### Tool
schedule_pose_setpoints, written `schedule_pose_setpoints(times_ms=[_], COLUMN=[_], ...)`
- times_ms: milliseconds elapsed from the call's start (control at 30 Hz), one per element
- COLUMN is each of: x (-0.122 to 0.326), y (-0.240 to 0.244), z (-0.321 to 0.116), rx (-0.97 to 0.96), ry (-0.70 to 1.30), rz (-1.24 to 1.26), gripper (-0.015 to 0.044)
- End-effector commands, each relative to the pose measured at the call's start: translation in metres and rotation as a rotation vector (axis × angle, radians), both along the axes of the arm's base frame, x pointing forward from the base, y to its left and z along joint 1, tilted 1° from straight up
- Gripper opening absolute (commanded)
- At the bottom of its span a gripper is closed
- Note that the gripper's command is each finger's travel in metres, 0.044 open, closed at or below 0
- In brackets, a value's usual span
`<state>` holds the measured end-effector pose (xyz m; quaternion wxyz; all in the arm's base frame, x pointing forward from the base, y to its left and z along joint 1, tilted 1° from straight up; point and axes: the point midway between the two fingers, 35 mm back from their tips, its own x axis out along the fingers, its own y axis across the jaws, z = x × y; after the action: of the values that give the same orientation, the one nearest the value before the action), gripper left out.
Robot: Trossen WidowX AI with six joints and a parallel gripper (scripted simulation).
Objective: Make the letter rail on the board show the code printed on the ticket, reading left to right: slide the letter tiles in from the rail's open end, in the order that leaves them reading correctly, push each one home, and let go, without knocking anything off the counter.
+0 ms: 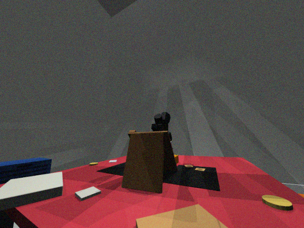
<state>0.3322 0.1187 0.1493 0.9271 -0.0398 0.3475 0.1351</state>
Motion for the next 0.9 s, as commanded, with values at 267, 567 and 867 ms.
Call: schedule_pose_setpoints(times_ms=[267, 567, 867], x=[0.002, 0.003, 0.005], y=[-0.006, -0.011, -0.016], z=[0.000, 0.000, 0.000], rx=[-0.003, -0.004, -0.004], ry=[-0.001, -0.001, -0.001], rz=[0.006, 0.006, 0.006], gripper=[0.0000, 0.0000, 0.0000])
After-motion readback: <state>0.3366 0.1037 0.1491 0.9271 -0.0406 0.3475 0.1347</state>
